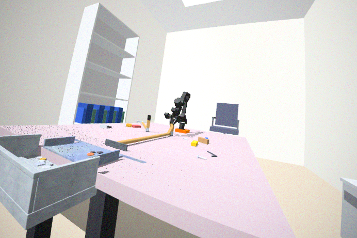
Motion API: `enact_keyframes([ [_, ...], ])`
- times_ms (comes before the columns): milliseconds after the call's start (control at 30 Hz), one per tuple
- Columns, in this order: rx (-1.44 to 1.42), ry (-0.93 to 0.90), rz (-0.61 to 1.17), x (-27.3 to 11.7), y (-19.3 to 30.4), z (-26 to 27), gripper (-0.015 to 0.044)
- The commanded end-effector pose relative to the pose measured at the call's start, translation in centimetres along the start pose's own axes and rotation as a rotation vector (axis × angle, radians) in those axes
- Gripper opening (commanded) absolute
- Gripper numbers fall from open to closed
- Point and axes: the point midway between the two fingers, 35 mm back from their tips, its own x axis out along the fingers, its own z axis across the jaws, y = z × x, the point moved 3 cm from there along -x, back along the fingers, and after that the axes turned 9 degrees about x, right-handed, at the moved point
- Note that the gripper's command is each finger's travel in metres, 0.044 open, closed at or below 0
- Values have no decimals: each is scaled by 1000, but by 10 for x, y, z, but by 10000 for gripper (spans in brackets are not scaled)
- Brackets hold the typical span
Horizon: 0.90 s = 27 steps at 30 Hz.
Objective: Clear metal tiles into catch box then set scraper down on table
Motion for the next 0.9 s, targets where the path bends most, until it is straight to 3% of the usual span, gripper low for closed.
enact_keyframes([
  [0, -2, -2, -6, -2, 0, 4, 0],
  [867, -10, -10, -7, 16, -26, 16, 0],
])
